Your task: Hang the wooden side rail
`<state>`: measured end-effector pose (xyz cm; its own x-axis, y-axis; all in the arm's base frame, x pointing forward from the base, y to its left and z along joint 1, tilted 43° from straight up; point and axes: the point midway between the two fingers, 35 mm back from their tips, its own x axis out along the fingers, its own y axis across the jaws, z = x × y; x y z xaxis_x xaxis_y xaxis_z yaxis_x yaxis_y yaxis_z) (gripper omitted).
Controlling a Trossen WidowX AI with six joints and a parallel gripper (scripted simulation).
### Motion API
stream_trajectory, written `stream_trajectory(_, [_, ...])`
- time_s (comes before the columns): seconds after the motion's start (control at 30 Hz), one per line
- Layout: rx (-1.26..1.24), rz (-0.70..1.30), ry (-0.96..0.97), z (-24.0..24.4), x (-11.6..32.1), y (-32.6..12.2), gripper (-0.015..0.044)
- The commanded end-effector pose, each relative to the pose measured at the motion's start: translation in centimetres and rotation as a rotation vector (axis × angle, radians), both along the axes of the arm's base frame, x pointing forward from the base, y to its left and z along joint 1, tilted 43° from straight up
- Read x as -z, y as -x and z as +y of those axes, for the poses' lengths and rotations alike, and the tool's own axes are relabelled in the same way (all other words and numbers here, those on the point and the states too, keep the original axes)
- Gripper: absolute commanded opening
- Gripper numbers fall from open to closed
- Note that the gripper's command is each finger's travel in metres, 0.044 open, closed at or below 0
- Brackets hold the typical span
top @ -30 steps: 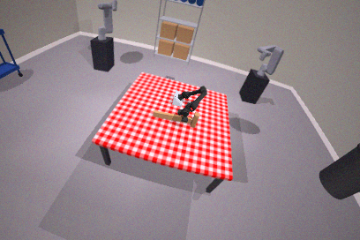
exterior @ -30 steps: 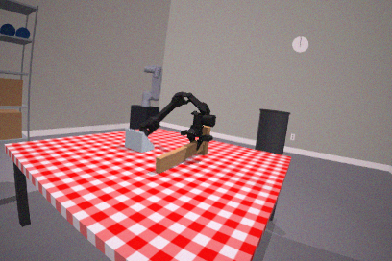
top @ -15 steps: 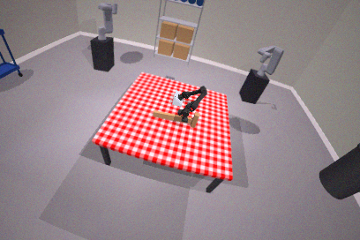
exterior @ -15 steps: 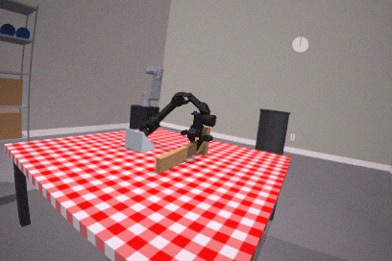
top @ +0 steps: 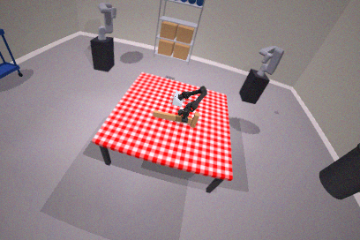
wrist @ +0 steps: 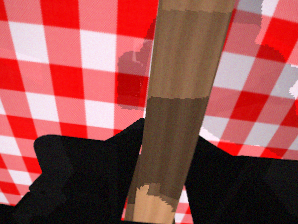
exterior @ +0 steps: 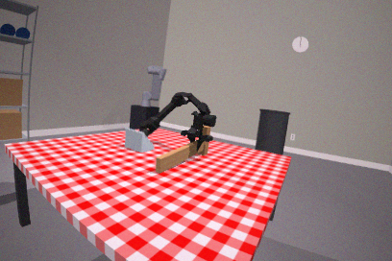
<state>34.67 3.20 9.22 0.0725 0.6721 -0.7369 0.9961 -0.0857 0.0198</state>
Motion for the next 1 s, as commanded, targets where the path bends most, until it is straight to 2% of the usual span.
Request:
stream_trajectory(0.0, [0.006, -0.01, -0.001, -0.13, -0.17, -0.12, 0.0])
stream_trajectory(0.97, [0.006, -0.01, -0.001, 0.2, 0.18, -0.16, 0.0])
